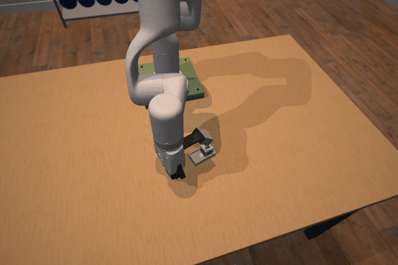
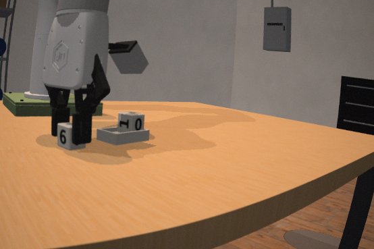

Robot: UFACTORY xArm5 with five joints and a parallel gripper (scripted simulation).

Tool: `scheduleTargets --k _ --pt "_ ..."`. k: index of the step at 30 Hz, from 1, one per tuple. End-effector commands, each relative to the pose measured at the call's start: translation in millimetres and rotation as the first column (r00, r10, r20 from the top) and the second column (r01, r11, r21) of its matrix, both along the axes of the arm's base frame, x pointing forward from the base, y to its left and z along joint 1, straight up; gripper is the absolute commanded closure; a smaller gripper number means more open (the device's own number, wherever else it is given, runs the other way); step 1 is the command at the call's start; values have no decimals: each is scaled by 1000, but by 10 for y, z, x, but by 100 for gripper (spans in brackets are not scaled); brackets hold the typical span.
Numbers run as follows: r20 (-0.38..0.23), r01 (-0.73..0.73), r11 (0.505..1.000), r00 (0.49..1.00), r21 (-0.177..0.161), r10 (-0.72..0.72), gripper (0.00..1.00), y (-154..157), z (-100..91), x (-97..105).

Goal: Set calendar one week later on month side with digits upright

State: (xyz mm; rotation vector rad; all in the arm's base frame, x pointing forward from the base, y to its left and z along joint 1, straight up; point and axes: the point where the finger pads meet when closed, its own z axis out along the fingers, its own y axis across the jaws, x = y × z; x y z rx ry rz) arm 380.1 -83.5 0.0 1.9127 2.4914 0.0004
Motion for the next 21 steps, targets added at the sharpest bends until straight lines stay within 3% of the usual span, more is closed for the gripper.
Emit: scheduleTargets --k 1,3,4,21 --pt "3 0 1000 1000 -1 0 51 -3 9 12" --pt "3 0 1000 1000 -1 0 51 -3 9 12" --pt "3 0 1000 1000 -1 0 71 -3 9 12" --pt "3 0 1000 1000 -1 0 71 -3 9 12"
